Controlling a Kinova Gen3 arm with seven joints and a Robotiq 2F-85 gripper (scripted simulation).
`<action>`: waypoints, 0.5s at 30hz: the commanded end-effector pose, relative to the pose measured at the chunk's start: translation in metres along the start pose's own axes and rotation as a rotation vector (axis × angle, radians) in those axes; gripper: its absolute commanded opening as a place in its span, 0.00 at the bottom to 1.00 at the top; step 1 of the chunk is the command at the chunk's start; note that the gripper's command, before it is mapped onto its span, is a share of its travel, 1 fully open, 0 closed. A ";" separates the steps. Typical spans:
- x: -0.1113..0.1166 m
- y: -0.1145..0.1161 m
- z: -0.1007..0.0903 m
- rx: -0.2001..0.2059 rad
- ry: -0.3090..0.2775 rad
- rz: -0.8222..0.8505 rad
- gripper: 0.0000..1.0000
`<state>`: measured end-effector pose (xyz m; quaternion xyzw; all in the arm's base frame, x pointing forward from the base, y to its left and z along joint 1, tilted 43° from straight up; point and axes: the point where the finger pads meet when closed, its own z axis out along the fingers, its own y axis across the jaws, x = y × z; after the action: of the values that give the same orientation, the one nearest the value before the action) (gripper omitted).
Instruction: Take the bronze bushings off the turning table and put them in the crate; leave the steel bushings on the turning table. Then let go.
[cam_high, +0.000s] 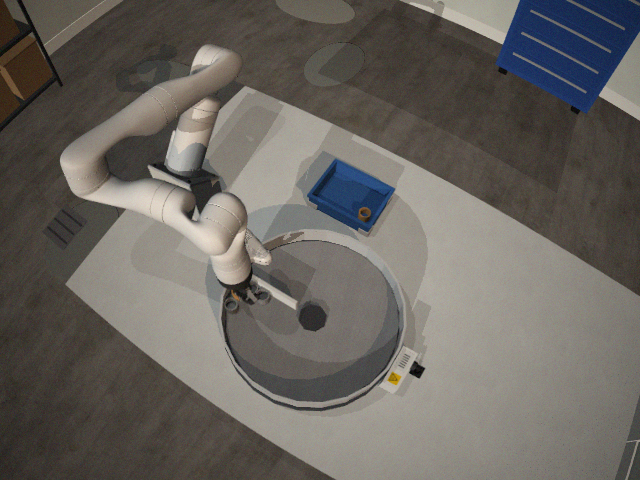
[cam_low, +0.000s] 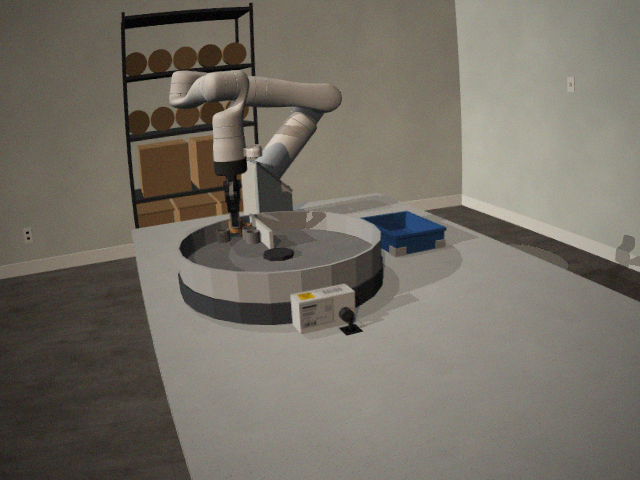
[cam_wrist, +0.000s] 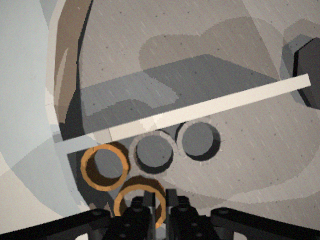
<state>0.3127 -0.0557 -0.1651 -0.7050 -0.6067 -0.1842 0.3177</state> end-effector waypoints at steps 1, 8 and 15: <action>-0.001 0.001 -0.006 -0.004 -0.003 0.001 0.00; -0.001 0.001 -0.006 -0.004 -0.003 0.001 0.00; -0.001 0.001 -0.008 -0.004 -0.003 0.001 0.00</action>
<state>0.3136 -0.0593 -0.1613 -0.7052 -0.6068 -0.1843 0.3172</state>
